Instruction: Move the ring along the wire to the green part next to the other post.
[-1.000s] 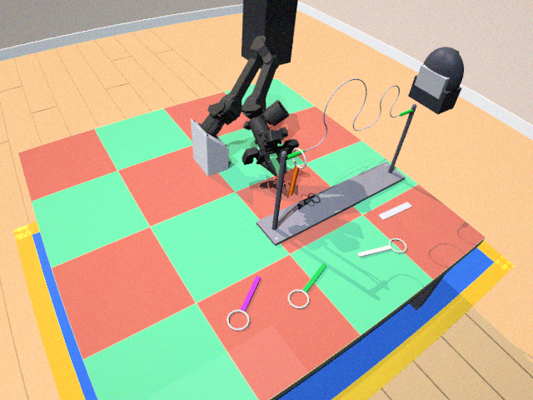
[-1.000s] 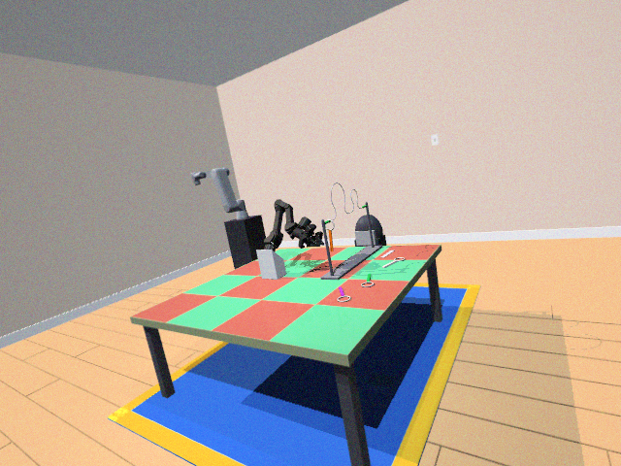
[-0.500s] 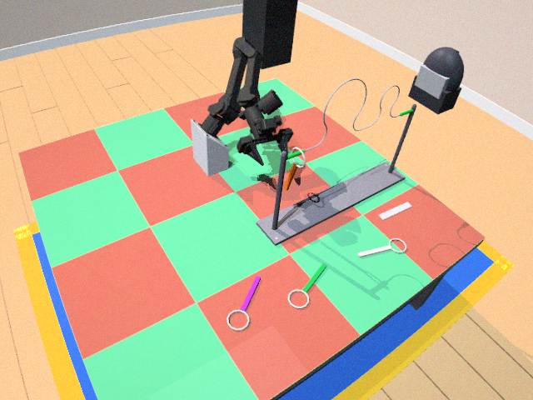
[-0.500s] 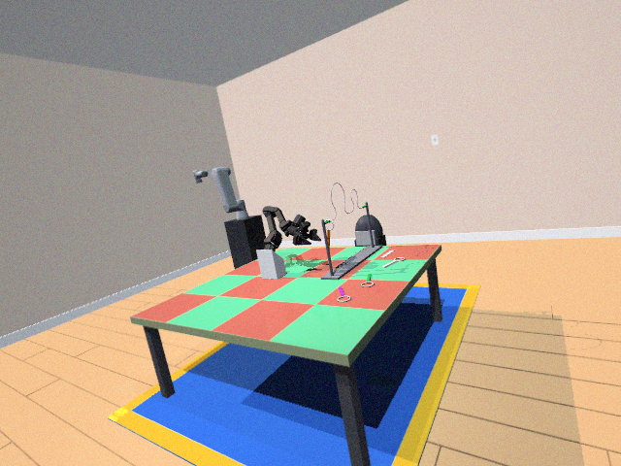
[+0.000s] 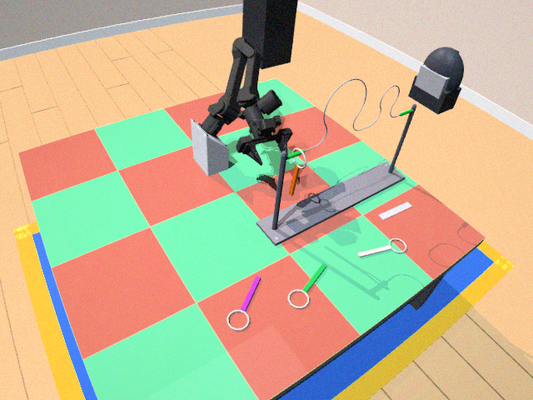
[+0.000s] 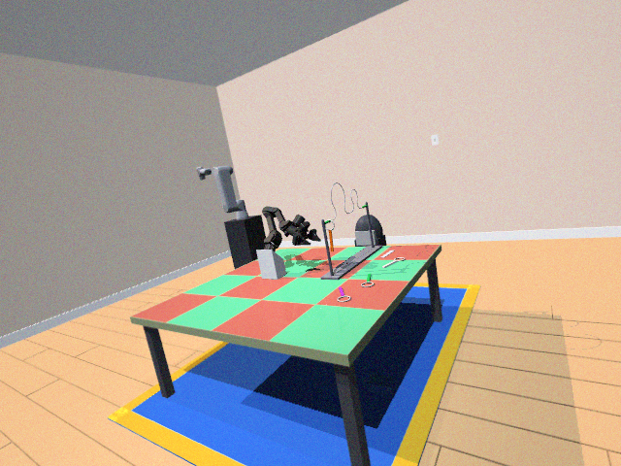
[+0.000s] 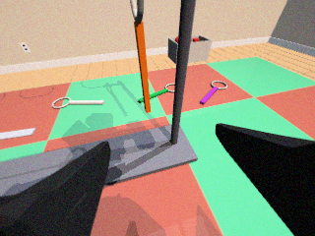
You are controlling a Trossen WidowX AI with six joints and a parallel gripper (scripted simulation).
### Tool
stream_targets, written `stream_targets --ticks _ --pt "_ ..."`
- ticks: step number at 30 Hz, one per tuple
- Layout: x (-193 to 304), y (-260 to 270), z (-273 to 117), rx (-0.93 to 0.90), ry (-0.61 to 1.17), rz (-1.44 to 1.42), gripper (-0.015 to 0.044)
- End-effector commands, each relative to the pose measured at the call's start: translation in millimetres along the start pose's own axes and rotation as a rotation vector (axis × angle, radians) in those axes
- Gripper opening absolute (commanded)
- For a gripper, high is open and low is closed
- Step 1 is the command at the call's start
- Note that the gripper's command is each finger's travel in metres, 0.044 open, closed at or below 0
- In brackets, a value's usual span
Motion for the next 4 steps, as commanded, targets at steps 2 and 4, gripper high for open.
stream_targets --ticks 2,4 --pt "0.7 -0.1 -0.1 -0.002 0.005 -0.006 0.044" --pt "0.7 -0.1 -0.1 -0.002 0.005 -0.006 0.044"
Point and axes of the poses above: the point midway between the two fingers, 35 mm back from their tips, its own z axis out along the fingers, its own y axis across the jaws, x = y × z, the point moved 6 cm from there along -z, back along the fingers, and after that the axes turned 1 degree about -z, right-handed, at the moved point
